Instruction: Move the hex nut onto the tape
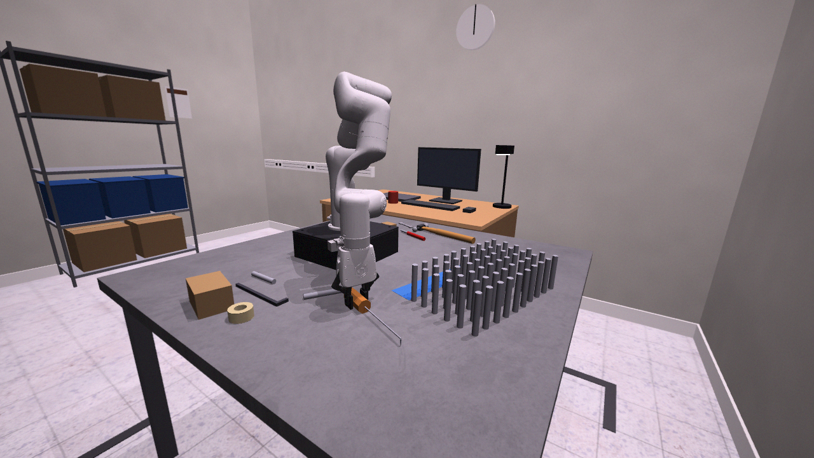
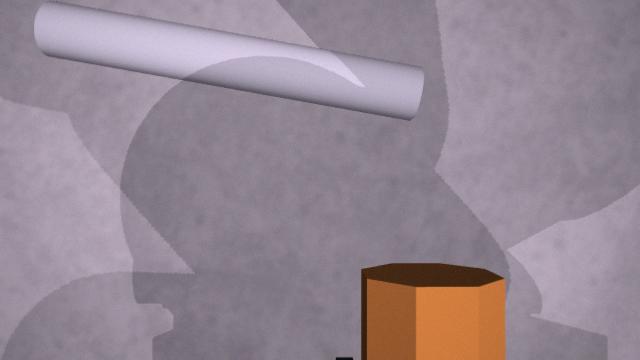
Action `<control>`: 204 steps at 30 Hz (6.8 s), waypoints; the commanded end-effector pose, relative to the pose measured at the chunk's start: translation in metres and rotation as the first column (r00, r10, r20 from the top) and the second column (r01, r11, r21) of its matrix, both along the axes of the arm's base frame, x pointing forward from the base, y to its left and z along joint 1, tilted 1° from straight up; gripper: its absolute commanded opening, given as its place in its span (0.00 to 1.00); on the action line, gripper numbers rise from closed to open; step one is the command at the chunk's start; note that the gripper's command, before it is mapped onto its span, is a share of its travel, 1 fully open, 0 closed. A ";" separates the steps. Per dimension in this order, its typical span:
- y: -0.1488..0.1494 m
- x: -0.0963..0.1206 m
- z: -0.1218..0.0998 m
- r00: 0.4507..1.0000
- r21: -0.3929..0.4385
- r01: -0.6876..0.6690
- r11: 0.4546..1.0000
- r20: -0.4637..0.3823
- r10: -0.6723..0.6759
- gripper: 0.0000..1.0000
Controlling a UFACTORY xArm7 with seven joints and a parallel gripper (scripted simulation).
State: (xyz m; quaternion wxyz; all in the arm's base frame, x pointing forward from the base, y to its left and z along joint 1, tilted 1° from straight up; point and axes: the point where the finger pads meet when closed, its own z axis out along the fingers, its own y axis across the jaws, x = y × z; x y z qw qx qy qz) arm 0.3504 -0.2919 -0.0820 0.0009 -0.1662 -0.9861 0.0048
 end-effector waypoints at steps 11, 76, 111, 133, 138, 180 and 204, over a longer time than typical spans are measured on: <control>-0.001 0.001 0.001 1.000 -0.002 0.000 1.000 0.003 0.000 0.00; 0.000 0.001 0.137 1.000 -0.002 0.000 1.000 0.003 0.000 0.00; 0.101 -0.014 0.149 1.000 -0.001 -0.024 1.000 0.001 0.024 0.00; 0.388 -0.062 0.143 0.994 -0.001 -0.113 0.994 -0.001 0.113 0.00; 0.452 -0.069 0.147 0.994 -0.001 -0.113 0.994 -0.001 0.113 0.00; 0.452 -0.069 0.119 0.994 0.002 -0.113 0.994 -0.002 0.113 0.00; 0.452 -0.069 0.047 0.994 0.002 -0.113 0.994 -0.002 0.113 0.00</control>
